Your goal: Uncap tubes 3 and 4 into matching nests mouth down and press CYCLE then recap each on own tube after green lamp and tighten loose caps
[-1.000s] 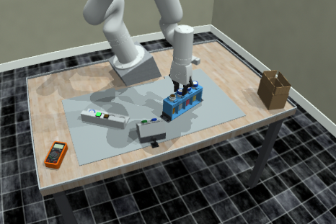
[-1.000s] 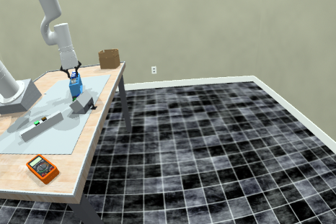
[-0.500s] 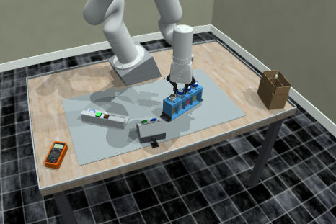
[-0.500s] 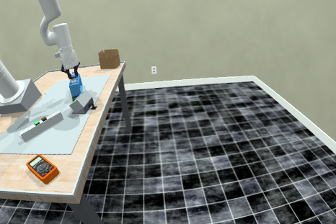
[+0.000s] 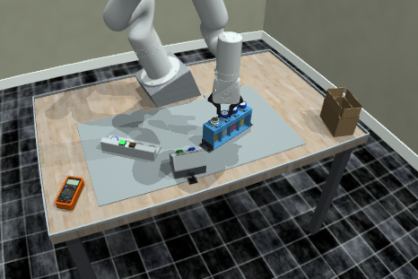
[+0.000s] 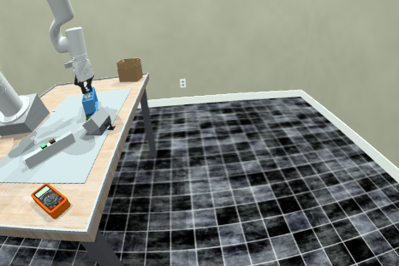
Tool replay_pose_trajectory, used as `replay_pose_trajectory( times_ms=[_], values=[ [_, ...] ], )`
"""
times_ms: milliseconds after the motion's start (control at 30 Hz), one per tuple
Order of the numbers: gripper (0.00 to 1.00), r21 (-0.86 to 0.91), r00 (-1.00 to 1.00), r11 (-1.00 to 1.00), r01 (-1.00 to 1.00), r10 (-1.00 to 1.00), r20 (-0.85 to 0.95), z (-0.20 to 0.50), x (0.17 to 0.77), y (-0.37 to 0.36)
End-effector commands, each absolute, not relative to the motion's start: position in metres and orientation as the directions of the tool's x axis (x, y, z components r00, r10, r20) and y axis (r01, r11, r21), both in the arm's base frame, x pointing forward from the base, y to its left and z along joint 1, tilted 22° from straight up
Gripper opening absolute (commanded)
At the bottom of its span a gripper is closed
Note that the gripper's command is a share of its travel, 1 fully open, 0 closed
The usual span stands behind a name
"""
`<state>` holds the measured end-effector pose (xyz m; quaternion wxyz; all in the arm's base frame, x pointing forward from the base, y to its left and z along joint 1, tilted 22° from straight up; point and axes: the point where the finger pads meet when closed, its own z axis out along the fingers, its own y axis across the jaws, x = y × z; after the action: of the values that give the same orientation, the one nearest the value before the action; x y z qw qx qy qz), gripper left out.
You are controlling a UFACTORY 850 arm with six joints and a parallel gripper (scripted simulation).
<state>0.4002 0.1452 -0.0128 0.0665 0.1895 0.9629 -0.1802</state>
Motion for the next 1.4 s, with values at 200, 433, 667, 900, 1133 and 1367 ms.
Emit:
replay_pose_trajectory(
  times_ms=[200,433,667,900,1133,1367],
  values=[
    [0.00,-0.324,-0.920,0.863,0.387,0.340,-0.193,-0.0123,0.4008,0.1456],
    [0.00,-0.266,-0.796,0.752,0.603,0.543,-0.267,-0.0124,0.4009,0.1457],
    [0.00,-0.158,-0.541,0.520,0.839,0.768,-0.342,-0.0126,0.4009,0.1456],
    [0.00,-0.069,-0.316,0.314,0.947,0.873,-0.371,-0.0127,0.4009,0.1455],
    [0.00,0.044,-0.022,0.042,0.998,0.927,-0.375,-0.0129,0.4009,0.1455],
    [0.00,0.127,0.210,-0.176,0.976,0.911,-0.354,-0.0130,0.4009,0.1454]
  ],
)
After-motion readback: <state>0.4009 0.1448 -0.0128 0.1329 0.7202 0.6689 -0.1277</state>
